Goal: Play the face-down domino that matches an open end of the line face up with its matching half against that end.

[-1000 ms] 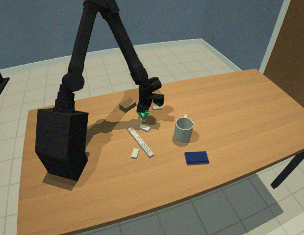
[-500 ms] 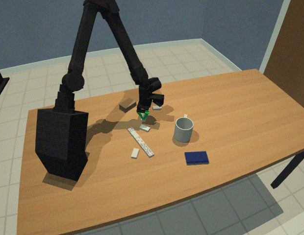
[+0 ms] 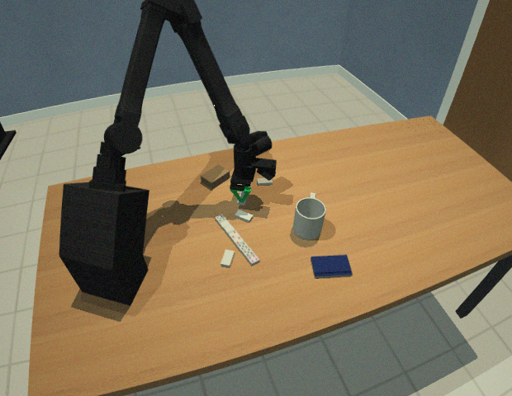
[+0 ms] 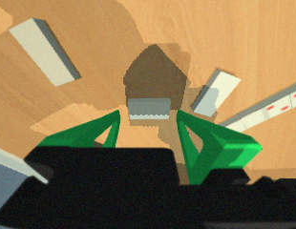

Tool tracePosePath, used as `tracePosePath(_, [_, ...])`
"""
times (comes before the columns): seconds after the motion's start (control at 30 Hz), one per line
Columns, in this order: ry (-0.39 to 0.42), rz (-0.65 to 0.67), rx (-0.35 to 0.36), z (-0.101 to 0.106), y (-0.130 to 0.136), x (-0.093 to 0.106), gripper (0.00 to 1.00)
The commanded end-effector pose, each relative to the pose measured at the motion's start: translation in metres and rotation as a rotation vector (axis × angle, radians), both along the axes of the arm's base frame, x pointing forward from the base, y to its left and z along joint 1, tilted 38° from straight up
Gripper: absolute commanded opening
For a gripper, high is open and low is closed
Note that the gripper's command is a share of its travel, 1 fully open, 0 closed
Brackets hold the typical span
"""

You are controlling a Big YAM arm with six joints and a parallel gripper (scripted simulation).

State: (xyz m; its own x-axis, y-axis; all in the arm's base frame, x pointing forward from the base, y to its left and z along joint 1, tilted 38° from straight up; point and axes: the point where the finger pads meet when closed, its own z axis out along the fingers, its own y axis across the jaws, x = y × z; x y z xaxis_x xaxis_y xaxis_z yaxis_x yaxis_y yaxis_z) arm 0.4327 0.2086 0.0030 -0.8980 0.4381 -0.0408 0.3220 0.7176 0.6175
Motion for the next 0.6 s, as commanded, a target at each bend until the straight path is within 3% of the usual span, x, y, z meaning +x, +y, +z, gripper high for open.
tracePosePath(0.0, [-0.009, 0.002, 0.002, 0.0025, 0.0002, 0.0021, 0.74])
tracePosePath(0.57, [-0.012, 0.011, 0.001, 0.0021, 0.0012, 0.0012, 0.74])
